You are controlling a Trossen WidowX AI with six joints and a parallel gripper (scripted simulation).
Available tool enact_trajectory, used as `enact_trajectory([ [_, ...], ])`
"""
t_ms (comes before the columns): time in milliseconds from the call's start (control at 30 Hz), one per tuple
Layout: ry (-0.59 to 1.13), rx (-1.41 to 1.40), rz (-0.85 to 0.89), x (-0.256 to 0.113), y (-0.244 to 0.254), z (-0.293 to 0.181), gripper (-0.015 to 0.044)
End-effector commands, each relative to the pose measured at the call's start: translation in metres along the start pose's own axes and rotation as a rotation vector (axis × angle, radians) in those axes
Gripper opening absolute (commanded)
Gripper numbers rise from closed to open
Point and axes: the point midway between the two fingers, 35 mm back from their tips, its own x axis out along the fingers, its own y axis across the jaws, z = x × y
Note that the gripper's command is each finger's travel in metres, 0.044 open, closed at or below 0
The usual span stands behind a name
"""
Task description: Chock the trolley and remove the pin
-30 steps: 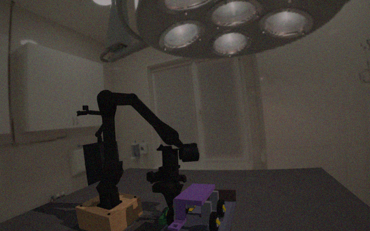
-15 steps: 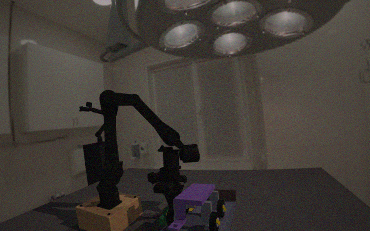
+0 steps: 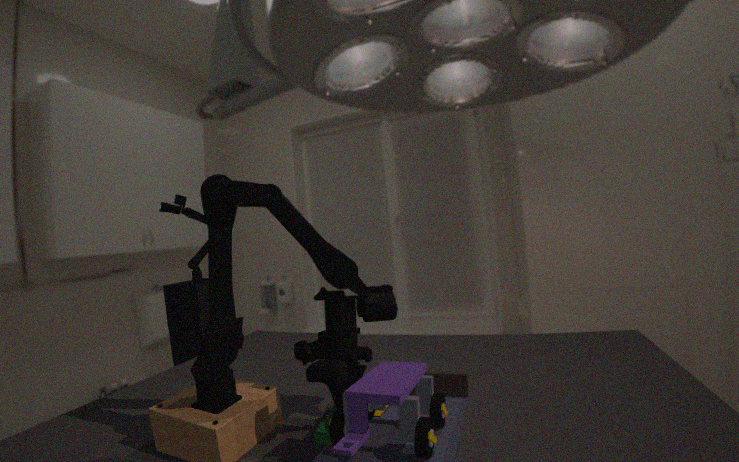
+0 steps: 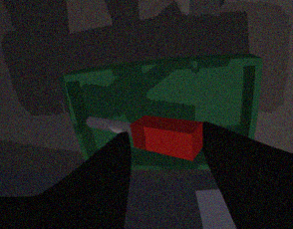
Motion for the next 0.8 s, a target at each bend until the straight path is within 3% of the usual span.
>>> enact_trajectory([
  [0, -0.001, 0.002, 0.0, 0.0015, -0.0026, -0.0002, 0.019],
  [567, -0.001, 0.002, 0.0, 0.0049, -0.0083, -0.0006, 0.019],
  [767, -0.003, -0.001, -0.001, 0.0046, -0.0076, 0.0, 0.034],
])
